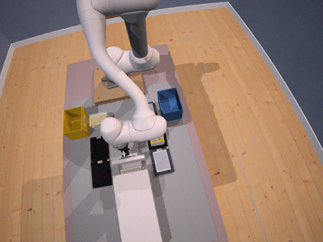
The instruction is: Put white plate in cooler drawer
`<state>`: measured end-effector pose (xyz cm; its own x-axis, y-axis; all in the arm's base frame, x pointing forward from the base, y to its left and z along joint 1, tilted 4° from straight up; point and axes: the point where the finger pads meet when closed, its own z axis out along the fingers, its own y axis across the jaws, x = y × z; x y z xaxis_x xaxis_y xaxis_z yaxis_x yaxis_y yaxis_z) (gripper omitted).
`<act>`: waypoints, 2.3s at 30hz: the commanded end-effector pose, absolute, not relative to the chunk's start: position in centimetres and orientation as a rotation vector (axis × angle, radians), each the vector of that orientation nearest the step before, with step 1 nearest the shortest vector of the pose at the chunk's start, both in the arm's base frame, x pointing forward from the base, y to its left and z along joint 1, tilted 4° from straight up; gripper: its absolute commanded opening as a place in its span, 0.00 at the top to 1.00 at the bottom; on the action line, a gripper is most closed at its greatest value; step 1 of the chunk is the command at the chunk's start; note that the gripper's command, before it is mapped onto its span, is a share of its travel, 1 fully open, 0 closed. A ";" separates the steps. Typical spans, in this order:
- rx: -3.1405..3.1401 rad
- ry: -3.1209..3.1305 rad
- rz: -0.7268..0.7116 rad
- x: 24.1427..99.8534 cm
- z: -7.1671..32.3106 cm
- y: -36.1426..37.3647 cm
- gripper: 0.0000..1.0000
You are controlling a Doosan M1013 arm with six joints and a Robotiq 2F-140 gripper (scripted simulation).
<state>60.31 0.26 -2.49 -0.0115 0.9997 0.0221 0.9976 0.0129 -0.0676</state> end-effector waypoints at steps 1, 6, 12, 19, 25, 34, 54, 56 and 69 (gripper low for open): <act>-2.163 -2.190 0.050 60.7 -2.5 0.3 1.00; -2.163 -2.190 0.050 61.4 -2.6 0.3 1.00; -2.163 -2.190 0.050 62.2 -2.6 0.3 1.00; -2.163 -2.190 0.050 62.8 -2.6 0.3 1.00; -2.163 -2.190 0.050 63.6 -2.7 0.3 1.00; -2.163 -2.190 0.050 64.6 -2.8 0.3 1.00; -2.163 -2.190 0.050 66.8 -2.9 0.3 1.00; -2.163 -2.190 0.050 67.1 -2.9 0.3 1.00; -2.163 -2.190 0.050 67.7 -3.0 0.4 1.00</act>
